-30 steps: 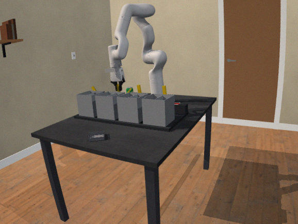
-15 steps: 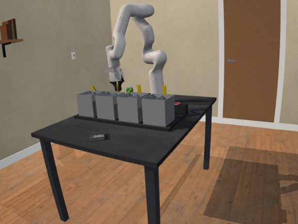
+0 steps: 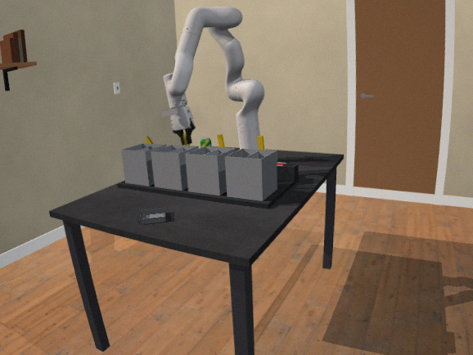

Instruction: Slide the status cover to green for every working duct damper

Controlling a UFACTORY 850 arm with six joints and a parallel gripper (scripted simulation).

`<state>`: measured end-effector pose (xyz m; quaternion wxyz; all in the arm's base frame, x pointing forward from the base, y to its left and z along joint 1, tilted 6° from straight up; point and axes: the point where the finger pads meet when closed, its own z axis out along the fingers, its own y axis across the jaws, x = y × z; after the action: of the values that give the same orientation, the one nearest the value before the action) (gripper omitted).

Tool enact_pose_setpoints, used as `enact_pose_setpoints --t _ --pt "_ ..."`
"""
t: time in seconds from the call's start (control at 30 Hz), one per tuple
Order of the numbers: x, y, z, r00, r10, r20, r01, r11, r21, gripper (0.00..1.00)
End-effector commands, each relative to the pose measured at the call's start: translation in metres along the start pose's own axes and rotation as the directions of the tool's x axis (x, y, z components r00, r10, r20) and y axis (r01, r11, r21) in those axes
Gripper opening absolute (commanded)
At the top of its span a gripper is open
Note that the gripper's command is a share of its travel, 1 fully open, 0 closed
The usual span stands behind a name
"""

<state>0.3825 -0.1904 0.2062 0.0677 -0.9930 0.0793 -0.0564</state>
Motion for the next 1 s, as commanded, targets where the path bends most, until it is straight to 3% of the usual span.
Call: enact_pose_setpoints --t 0.0,0.07,0.57,0.63,0.97 --pt "0.001 0.003 0.000 1.000 -0.001 -0.003 0.001 1.000 0.030 0.19" --pt "0.001 0.003 0.000 1.000 -0.001 -0.003 0.001 1.000 0.030 0.19" --pt "0.001 0.016 0.001 1.000 -0.001 -0.003 0.001 0.988 0.156 0.19" --pt "0.001 0.016 0.001 1.000 -0.001 -0.003 0.001 0.988 0.156 0.19" --pt "0.001 0.026 0.003 1.000 -0.001 -0.003 0.002 0.966 0.257 0.19"
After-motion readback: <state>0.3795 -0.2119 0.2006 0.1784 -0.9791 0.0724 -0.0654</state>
